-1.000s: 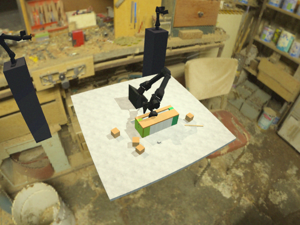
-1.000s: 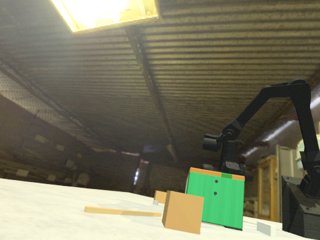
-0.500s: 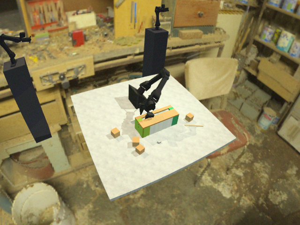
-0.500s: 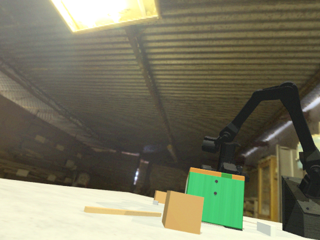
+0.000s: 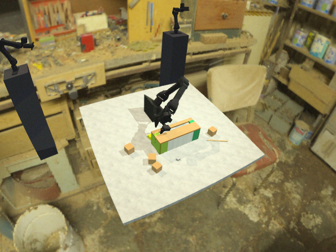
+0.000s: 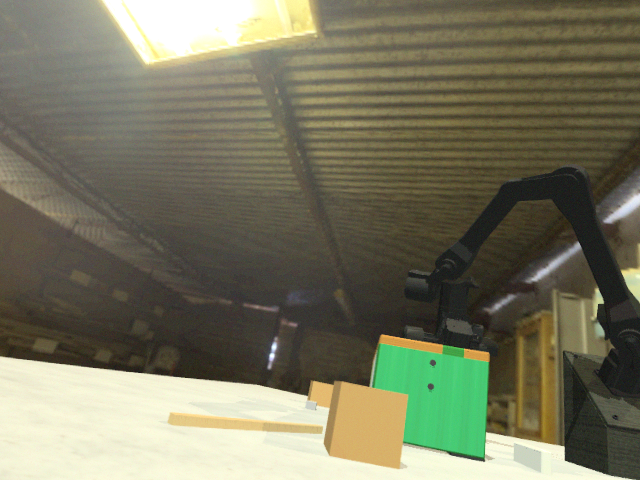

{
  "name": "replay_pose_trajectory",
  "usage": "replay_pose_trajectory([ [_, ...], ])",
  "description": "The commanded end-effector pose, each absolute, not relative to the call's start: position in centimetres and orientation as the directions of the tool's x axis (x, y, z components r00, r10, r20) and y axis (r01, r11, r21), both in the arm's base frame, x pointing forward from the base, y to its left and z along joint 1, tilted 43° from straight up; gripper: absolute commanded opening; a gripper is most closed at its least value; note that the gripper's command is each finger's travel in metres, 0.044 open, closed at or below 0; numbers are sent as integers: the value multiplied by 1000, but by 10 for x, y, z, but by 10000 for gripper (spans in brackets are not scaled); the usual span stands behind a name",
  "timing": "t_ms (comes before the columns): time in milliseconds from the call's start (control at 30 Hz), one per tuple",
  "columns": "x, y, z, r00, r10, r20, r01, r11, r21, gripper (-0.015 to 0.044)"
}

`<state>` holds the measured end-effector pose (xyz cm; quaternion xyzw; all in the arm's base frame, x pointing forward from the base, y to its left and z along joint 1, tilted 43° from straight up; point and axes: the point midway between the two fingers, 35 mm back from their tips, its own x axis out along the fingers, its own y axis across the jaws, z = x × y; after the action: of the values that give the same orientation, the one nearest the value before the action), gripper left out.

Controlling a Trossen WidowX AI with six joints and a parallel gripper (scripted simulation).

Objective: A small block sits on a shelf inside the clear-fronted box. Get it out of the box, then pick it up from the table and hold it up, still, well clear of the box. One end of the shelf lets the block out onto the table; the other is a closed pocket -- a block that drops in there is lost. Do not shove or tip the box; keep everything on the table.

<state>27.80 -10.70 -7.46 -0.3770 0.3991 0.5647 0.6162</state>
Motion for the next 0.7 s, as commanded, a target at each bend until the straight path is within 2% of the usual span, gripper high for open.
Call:
replay_pose_trajectory([
  [0, 278, -134, -45, 62, 382, -922, -996, 84, -32, 400],
  [200, 279, -136, -45, 73, 378, -923, -995, 95, -40, 400],
  [267, 276, -146, -47, 79, 368, -926, -985, 173, -15, 348],
  [333, 272, -152, -49, 91, 377, -922, -932, 358, 54, 295],
  [500, 267, -156, -54, 124, 418, -900, -620, 741, 259, 285],
  [667, 261, -160, -57, 162, 456, -875, -138, 889, 437, 285],
])
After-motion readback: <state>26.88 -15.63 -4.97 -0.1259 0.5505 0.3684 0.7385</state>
